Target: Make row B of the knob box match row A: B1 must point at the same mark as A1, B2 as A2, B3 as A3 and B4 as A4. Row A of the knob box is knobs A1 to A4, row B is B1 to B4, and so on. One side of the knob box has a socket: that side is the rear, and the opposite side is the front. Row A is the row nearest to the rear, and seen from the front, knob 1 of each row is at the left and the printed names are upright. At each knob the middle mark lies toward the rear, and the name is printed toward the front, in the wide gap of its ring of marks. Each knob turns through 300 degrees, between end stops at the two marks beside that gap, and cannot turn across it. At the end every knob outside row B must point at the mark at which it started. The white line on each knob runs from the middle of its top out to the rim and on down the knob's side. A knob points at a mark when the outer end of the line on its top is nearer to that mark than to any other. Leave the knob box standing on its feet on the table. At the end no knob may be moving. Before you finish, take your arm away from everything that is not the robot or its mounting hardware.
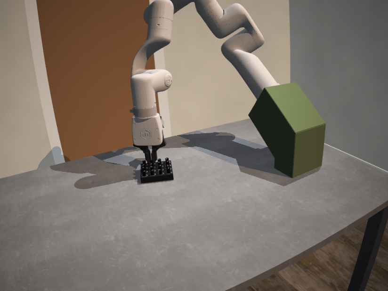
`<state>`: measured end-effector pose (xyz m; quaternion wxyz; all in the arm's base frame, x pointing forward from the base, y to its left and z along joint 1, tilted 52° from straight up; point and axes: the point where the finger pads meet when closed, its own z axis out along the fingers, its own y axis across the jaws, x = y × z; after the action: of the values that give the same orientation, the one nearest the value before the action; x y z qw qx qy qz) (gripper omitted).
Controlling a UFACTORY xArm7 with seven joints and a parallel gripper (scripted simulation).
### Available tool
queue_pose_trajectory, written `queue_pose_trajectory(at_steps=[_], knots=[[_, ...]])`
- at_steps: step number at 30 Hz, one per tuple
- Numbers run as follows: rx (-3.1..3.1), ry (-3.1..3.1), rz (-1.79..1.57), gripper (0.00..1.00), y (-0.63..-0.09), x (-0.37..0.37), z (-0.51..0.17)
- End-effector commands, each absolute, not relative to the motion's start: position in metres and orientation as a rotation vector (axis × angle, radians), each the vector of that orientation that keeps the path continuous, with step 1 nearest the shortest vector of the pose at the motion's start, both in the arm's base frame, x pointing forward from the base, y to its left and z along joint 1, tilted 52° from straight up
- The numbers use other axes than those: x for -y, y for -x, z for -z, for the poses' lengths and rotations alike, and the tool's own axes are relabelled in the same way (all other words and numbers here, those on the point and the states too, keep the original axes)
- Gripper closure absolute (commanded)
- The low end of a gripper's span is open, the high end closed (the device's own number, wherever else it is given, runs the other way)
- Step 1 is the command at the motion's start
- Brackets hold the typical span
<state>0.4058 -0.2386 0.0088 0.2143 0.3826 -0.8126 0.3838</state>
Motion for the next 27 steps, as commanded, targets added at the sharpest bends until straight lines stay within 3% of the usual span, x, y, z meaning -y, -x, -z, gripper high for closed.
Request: queue_pose_trajectory(at_steps=[1, 27], knots=[[2.256, -1.065, -1.066, 0.92, -0.4073, 0.2374, -0.0089], [2.262, -1.057, -1.069, 0.92, -0.4073, 0.2374, -0.0089]])
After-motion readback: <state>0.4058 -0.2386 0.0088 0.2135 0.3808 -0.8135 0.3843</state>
